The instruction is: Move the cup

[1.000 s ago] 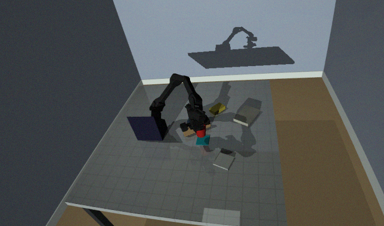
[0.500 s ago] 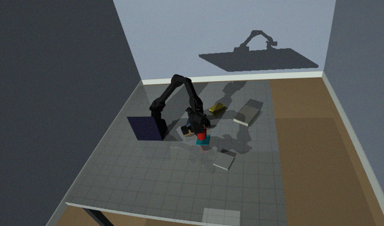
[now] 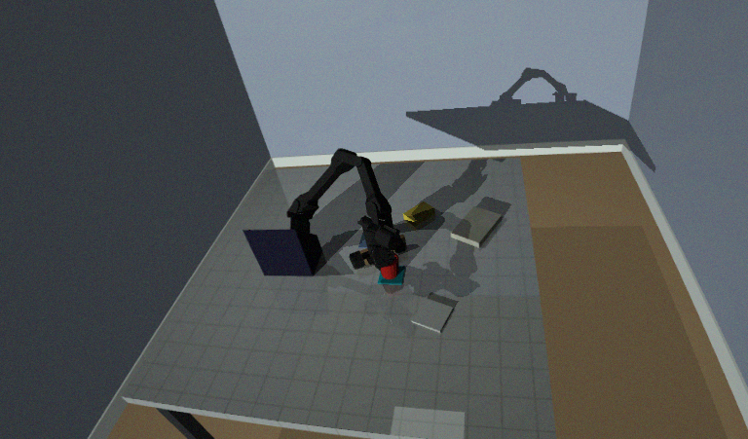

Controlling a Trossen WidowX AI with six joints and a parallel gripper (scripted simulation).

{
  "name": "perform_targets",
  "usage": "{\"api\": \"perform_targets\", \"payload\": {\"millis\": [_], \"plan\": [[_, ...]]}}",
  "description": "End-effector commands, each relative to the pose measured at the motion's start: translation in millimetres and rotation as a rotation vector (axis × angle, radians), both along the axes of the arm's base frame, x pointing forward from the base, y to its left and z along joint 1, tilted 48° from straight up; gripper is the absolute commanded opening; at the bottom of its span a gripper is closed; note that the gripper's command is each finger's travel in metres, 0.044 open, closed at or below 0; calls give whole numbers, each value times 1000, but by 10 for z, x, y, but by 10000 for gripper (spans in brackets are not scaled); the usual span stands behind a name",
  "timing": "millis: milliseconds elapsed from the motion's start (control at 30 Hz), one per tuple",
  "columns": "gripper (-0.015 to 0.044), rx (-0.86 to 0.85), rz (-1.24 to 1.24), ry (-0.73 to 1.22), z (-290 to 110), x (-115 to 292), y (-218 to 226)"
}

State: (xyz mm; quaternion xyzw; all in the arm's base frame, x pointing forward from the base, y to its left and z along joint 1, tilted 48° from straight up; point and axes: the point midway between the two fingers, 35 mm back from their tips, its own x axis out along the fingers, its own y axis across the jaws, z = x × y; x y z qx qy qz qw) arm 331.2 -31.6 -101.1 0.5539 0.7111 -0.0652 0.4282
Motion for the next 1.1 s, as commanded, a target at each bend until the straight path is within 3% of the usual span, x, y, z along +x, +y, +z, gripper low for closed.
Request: {"api": "perform_targets", "payload": {"millis": [0,300,467,1067], "plan": [[0,-1,1,-1,6,4,-3],[0,-1,1,-1,6,4,-3],[128,-1,1,-1,6,4,-3],[128,0,-2,1,126,14,-144]]}}
